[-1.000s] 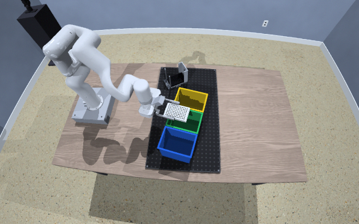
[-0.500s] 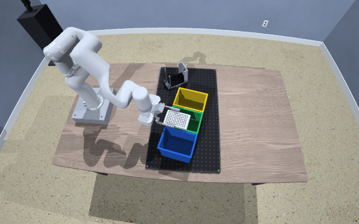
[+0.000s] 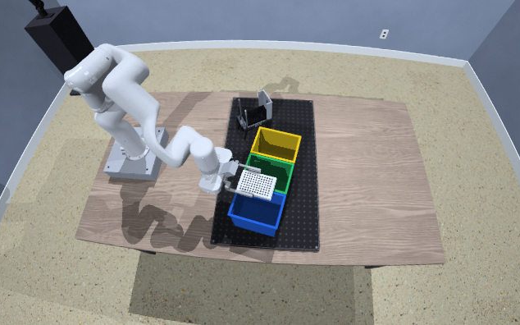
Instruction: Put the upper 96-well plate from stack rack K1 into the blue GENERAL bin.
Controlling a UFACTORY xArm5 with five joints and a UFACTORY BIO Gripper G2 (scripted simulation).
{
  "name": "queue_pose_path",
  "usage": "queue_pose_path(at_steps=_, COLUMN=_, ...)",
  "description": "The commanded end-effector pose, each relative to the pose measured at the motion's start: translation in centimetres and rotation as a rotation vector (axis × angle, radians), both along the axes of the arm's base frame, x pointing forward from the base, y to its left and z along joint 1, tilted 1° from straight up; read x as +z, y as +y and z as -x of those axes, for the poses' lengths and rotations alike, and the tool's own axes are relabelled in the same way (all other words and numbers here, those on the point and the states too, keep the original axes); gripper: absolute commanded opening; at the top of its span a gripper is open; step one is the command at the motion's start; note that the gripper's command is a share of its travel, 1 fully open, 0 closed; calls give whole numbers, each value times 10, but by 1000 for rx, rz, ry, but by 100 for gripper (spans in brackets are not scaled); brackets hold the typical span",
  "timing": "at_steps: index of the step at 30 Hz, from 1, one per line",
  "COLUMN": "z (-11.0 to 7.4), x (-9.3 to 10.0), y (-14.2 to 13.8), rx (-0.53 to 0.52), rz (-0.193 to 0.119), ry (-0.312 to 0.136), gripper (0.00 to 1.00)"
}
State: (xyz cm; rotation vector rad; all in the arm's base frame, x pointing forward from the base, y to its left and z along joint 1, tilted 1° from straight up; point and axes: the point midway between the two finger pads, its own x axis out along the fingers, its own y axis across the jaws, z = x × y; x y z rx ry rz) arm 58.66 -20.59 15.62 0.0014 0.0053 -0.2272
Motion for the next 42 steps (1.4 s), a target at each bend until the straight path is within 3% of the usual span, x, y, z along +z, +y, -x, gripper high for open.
queue_pose_path(at_steps=1, z=-2, x=0, y=-16, rx=1, rz=9, ry=1, gripper=0)
queue_pose_path(at_steps=19, z=-7, x=-1, y=-68, rx=1, rz=9, ry=1, gripper=0)
queue_pose_path(at_steps=42, z=-7, x=-1, y=-69, rx=1, rz=9, ry=1, gripper=0)
